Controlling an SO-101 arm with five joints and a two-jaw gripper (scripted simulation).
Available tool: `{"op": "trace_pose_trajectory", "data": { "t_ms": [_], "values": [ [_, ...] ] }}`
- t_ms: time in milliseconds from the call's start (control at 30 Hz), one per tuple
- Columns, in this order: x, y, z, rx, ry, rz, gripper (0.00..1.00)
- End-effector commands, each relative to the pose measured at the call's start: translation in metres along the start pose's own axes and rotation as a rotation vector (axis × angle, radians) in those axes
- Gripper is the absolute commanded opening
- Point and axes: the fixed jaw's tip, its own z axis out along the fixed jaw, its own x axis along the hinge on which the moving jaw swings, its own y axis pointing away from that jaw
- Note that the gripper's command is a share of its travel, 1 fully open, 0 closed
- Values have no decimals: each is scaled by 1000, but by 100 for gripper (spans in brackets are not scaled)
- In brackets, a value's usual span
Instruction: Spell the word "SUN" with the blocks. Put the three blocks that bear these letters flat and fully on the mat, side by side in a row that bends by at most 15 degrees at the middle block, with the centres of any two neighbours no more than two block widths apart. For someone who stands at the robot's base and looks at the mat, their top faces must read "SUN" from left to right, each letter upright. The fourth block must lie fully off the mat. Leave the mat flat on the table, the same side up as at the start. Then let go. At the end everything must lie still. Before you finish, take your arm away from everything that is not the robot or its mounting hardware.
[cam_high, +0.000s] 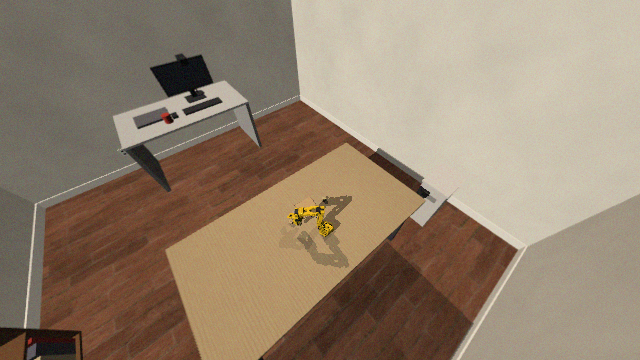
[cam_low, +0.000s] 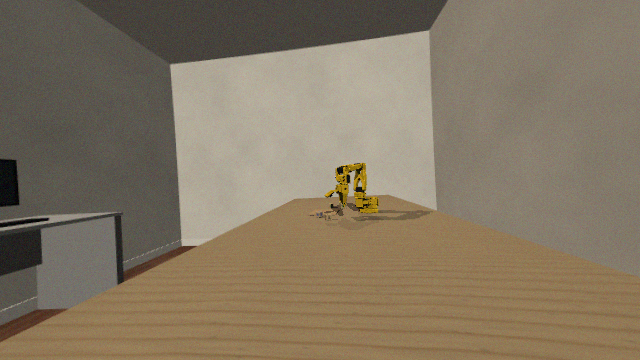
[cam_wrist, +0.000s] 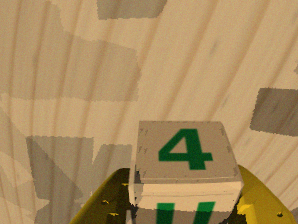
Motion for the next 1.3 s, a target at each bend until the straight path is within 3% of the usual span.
{"op": "trace_pose_trajectory", "data": {
  "t_ms": [0,1267],
  "values": [
    [-7,5,-11,-42,-63,0,0],
    [-6,5,-4,-40,-61,-1,0]
  ]
}}
